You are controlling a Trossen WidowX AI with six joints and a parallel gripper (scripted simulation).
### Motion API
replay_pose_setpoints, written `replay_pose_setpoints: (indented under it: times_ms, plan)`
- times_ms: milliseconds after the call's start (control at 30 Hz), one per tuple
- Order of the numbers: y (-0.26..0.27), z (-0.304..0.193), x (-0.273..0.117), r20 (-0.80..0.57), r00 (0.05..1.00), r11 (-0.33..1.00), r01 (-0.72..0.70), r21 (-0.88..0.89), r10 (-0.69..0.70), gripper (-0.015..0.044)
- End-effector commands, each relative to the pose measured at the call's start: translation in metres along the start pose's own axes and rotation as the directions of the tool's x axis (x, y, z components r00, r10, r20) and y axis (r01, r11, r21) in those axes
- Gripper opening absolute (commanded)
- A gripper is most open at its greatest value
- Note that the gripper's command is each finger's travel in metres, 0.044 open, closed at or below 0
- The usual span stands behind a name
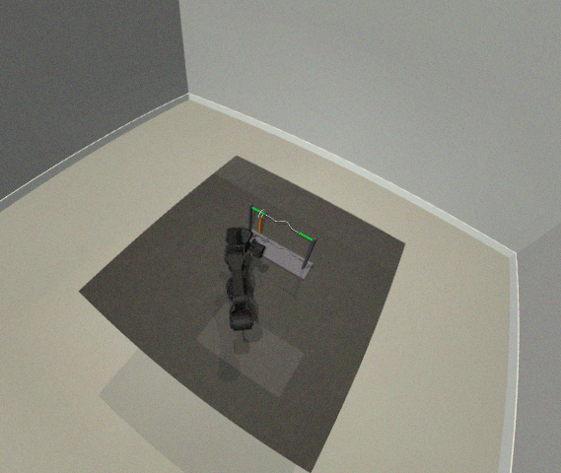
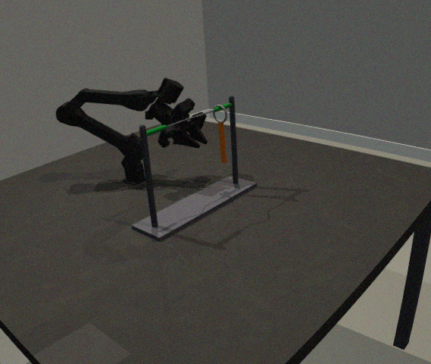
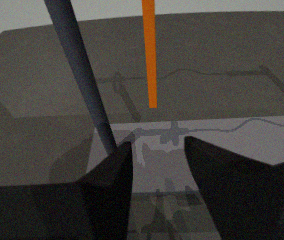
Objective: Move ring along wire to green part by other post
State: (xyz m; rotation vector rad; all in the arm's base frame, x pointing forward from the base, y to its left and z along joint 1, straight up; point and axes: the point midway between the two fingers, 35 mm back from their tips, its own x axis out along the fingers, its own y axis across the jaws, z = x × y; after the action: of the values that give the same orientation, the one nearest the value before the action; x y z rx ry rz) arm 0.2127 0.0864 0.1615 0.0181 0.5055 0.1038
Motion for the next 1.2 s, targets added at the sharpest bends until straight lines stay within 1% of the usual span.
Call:
replay_pose_setpoints:
  times_ms: [0, 733, 800, 967, 1067, 1100, 1167]
  plan:
    - [-0.001, 0.002, -0.004, 0.007, 1.000, 1.000, 0.001, 0.007, -0.001, 0.0160]
    - [-0.001, 0.002, -0.004, 0.007, 1.000, 1.000, 0.001, 0.007, -0.001, 0.0160]
    - [0.000, 0.001, -0.008, 0.003, 1.000, 1.000, -0.002, 0.004, 0.002, 0.0212]
    - [-0.001, 0.001, -0.043, 0.007, 1.000, 1.000, -0.002, 0.002, 0.002, 0.0344]
    - [-0.004, 0.003, -0.053, 0.015, 1.000, 1.000, -0.005, -0.001, 0.005, 0.0423]
    - [-0.004, 0.003, -0.053, 0.015, 1.000, 1.000, -0.005, -0.001, 0.005, 0.0440]
    - [-0.004, 0.003, -0.053, 0.015, 1.000, 1.000, -0.005, -0.001, 0.005, 0.0440]
